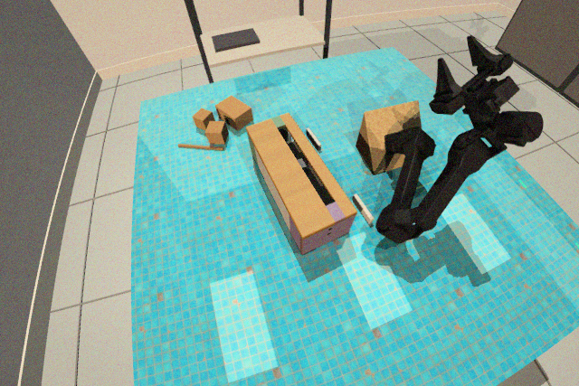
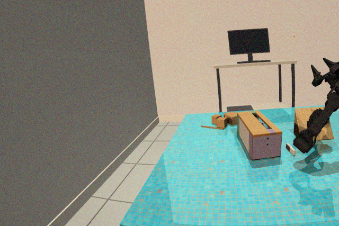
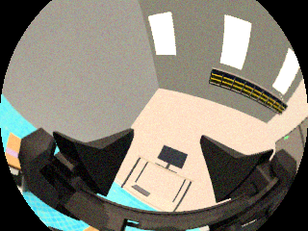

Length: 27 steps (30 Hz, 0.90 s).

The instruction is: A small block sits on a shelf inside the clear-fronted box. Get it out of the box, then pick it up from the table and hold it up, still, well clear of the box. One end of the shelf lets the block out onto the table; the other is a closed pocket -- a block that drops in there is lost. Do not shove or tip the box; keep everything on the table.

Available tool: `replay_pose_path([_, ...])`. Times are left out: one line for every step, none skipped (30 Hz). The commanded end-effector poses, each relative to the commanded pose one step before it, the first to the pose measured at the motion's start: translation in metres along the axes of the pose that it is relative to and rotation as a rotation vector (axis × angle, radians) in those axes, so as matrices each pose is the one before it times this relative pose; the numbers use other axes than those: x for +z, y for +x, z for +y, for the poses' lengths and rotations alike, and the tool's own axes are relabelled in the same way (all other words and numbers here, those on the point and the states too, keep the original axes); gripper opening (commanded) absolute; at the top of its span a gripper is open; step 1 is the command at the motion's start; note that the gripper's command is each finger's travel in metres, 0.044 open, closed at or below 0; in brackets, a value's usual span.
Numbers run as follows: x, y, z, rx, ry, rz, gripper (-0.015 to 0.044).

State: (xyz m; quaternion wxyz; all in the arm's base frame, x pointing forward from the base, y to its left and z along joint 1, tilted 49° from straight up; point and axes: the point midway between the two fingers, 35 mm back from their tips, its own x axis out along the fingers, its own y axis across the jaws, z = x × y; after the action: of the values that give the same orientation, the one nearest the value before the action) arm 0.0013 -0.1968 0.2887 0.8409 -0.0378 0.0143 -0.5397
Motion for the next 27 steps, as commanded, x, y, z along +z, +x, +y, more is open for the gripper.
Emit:
replay_pose_path([-0.0001,0.00097,-0.00022,0.0044,-0.001,0.00298,0.04])
replay_pose_path([-0.00038,0.00299,-0.00061,0.01344,-0.0031,0.00925,0.04])
replay_pose_path([-0.00089,0.0052,-0.00085,0.02324,-0.0059,0.01634,0.04])
replay_pose_path([-0.0015,0.00671,-0.00074,0.02997,-0.0086,0.02147,0.04])
replay_pose_path([-0.00189,0.00711,-0.00039,0.03183,-0.0102,0.02294,0.04])
replay_pose_path([-0.00223,0.0075,0.0,0.0338,-0.0118,0.02422,0.04])
replay_pose_path([-0.00251,0.00789,0.00041,0.0359,-0.0136,0.02531,0.04])
replay_pose_path([-0.00272,0.00827,0.00085,0.03808,-0.0154,0.02619,0.04])
replay_pose_path([-0.00288,0.00865,0.0013,0.04034,-0.0174,0.02686,0.04])
replay_pose_path([-0.00297,0.00902,0.00177,0.04266,-0.0193,0.02732,0.04])
replay_pose_path([-0.00532,0.00815,0.00396,0.01706,-0.0064,0.03015,0.04])
replay_pose_path([-0.00301,0.00704,0.0029,0.02741,-0.0164,0.02325,0.04])
replay_pose_path([-0.00159,0.00635,0.00216,0.03354,-0.022,0.01792,0.04])
replay_pose_path([-0.00148,0.00646,0.00229,0.03458,-0.0229,0.01731,0.04])
replay_pose_path([-0.0014,0.0066,0.00244,0.03557,-0.0237,0.01678,0.04])
replay_pose_path([-0.0013,0.00674,0.00258,0.03654,-0.0246,0.0162,0.04])
replay_pose_path([-0.00118,0.00688,0.00271,0.03749,-0.0254,0.01557,0.04])
replay_pose_path([-0.00106,0.00701,0.00282,0.03841,-0.0262,0.01488,0.04])
replay_pose_path([-0.00092,0.00714,0.00293,0.0393,-0.027,0.01414,0.04])
replay_pose_path([-0.00077,0.00727,0.00302,0.04016,-0.0279,0.01336,0.04])
replay_pose_path([-0.00076,0.00905,0.00384,0.0503,-0.0352,0.01522,0.04])
replay_pose_path([-0.00062,0.01115,0.00483,0.06238,-0.0441,0.01662,0.04])
replay_pose_path([-0.00023,0.0114,0.00492,0.06399,-0.0458,0.01456,0.04])
replay_pose_path([0.00017,0.01164,0.00495,0.06546,-0.0474,0.01238,0.04])
replay_pose_path([0.00058,0.01186,0.00493,0.06681,-0.049,0.01008,0.04])
replay_pose_path([0.00099,0.01207,0.00486,0.06802,-0.0505,0.00769,0.04])
replay_pose_path([0.00139,0.01227,0.00473,0.06909,-0.0519,0.0052,0.04])
